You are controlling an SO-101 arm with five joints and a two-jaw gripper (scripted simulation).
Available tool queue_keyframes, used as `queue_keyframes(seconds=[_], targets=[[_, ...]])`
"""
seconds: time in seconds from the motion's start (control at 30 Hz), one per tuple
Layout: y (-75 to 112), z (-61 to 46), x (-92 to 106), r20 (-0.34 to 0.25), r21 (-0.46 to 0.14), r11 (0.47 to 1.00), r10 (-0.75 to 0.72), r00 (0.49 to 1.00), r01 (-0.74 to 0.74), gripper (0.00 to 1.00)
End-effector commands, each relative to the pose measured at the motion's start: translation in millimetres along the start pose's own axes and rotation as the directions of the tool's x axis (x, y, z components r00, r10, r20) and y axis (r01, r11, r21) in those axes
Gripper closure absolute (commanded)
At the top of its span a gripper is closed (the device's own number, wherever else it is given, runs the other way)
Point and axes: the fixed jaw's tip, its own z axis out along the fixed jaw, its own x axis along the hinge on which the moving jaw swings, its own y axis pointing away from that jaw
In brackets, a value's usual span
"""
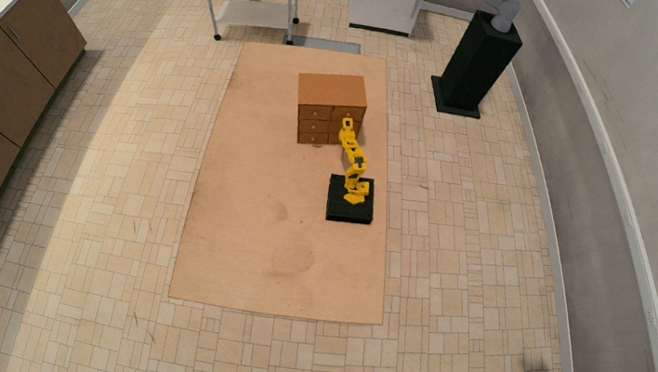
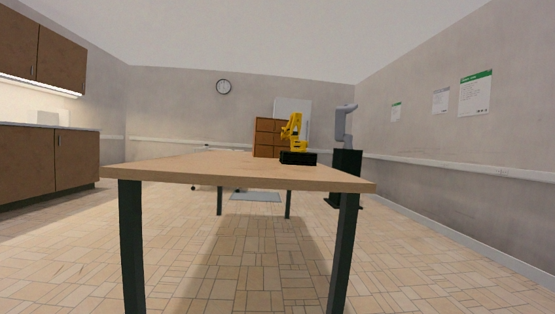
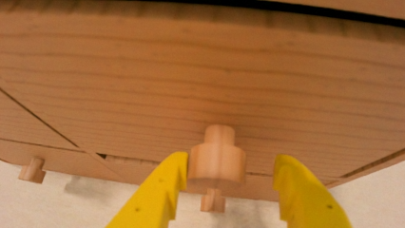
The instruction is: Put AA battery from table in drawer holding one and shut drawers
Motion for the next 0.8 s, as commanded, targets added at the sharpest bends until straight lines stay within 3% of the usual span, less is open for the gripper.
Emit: queue_keyframes(seconds=[0.0,0.1,0.57,0.77], targets=[[0.1,-0.5,-1.0,0.004,-0.001,1.0,0.001,1.0,-0.001,0.79],[0.1,-0.5,-1.0,0.004,-0.001,1.0,0.001,1.0,-0.001,0.79],[2.3,-31.6,11.6,0.004,-0.009,1.0,-0.025,1.0,0.025,0.79],[2.8,-38.8,17.1,0.005,-0.012,0.999,-0.032,0.999,0.032,0.79]])
